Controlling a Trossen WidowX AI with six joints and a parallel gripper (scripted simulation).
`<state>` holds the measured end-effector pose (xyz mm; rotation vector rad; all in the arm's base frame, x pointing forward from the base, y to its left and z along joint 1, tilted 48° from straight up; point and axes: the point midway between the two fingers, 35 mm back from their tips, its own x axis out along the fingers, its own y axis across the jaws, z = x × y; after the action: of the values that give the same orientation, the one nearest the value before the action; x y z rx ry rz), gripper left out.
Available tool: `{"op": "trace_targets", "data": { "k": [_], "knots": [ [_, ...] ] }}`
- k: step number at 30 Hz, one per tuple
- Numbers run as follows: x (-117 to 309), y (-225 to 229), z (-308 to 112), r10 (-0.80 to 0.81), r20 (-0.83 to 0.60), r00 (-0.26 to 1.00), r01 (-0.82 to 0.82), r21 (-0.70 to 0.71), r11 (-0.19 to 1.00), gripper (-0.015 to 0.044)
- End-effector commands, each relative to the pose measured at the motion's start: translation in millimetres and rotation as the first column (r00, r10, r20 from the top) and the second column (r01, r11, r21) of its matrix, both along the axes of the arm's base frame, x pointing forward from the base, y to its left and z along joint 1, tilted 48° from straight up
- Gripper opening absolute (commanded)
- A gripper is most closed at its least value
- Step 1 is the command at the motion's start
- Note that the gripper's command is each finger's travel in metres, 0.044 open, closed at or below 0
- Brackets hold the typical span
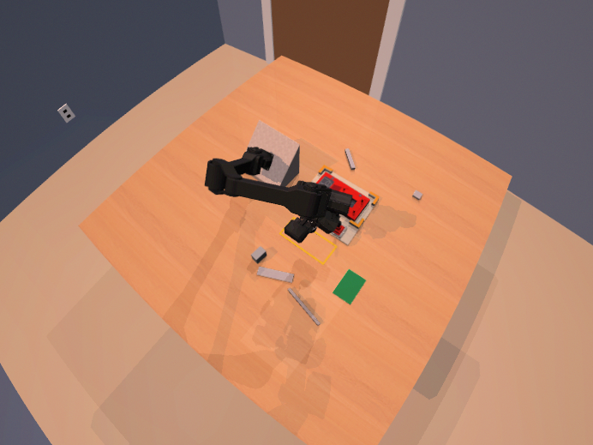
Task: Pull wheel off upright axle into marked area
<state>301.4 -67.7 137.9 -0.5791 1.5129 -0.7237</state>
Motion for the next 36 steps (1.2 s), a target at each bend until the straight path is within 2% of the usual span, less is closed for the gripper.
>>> {"op": "trace_targets", "data": {
  "k": [1, 11, 24, 29, 36],
  "knots": [
    [-2.8, -5.5, -1.8, 0.003, -0.002, 1.000, -0.003, -0.005, 1.000, 0.0000],
    [-3.1, -24.5, -19.7, 0.003, -0.001, 1.000, -0.003, -0.003, 1.000, 0.0000],
    [-9.5, -76.2, -65.0, 0.003, -0.001, 1.000, -0.003, -0.008, 1.000, 0.0000],
    [-10.4, -78.9, -67.1, 0.003, -0.001, 1.000, -0.003, -0.010, 1.000, 0.0000],
    [-9.8, -76.0, -64.2, -0.004, 0.002, 1.000, 0.004, -0.003, 1.000, 0.0184]
  ]
}}
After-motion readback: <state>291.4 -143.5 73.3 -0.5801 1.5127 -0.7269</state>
